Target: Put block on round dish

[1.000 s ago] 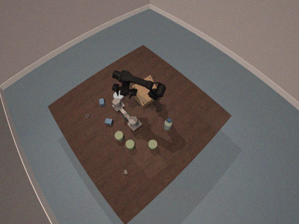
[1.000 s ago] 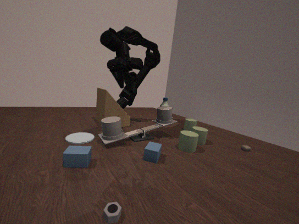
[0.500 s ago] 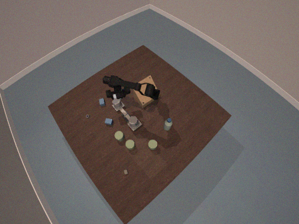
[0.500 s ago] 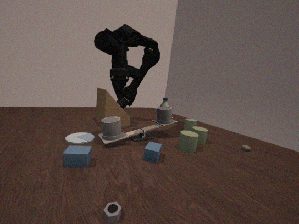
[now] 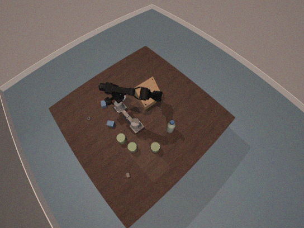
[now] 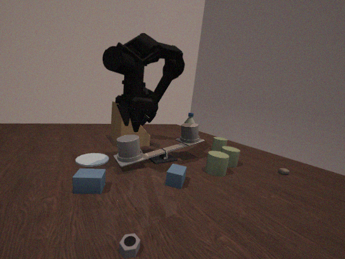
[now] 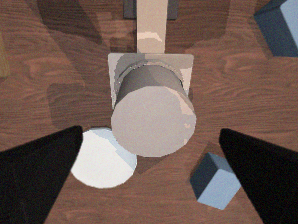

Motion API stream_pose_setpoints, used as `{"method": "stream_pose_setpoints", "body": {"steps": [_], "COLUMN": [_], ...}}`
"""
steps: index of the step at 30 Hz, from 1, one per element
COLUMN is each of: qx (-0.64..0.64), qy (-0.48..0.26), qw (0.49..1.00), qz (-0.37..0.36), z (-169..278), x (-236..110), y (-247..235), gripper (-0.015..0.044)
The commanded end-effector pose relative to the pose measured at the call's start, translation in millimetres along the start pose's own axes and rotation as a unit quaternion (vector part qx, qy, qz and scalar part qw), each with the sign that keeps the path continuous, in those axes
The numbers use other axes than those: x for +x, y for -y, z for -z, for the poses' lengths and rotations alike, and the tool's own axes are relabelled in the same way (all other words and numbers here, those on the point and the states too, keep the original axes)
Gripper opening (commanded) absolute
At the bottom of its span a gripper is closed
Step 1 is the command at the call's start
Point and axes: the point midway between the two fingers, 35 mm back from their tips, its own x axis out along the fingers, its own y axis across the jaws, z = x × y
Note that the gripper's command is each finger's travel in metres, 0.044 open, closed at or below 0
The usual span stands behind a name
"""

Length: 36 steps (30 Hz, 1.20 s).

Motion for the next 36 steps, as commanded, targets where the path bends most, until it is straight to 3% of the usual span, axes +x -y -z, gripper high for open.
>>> {"method": "stream_pose_setpoints", "body": {"steps": [1, 36], "qx": [-0.012, -0.012], "qy": [-0.006, -0.005], "qw": [1.0, 1.0], "qz": [-0.001, 0.0], "z": [2, 3], "x": [-1, 56], "y": [3, 4], "gripper": [0.044, 0.044]}}
